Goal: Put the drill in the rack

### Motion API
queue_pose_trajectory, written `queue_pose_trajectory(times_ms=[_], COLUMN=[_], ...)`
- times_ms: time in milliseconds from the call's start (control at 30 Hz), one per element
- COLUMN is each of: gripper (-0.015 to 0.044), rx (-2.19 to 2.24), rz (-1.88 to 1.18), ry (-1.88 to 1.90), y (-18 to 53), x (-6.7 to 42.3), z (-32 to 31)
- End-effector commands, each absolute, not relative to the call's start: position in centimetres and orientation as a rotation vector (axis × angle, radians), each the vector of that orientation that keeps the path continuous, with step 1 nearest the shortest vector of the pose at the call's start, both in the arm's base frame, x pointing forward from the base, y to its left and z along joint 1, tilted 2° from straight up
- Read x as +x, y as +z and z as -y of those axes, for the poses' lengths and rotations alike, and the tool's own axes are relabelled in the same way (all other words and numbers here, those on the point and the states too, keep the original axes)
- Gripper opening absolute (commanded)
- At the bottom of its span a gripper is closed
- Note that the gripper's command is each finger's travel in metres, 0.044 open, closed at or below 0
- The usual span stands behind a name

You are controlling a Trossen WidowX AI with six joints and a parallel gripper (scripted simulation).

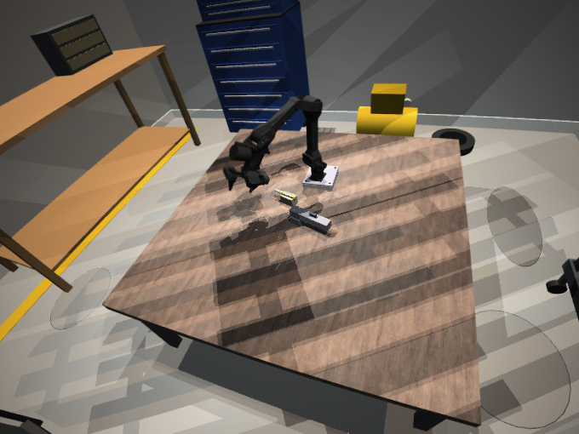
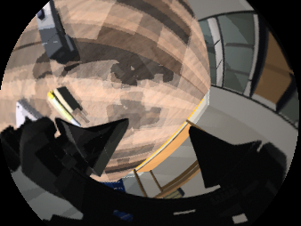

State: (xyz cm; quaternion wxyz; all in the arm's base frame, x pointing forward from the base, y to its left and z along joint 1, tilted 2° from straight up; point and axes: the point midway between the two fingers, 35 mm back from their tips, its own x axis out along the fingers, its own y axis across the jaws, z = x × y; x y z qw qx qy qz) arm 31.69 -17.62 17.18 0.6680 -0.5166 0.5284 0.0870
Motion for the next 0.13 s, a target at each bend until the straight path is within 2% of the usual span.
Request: queue_pose_trajectory(times_ms=[0,100], gripper=[0.044,0.044], rx=[-1.039,-0.946], rz=[-1.006,-0.876], ry=[-0.169,-0.33], y=[22.3,25.2], x=[37.6,40.1], z=[18.5,18.4])
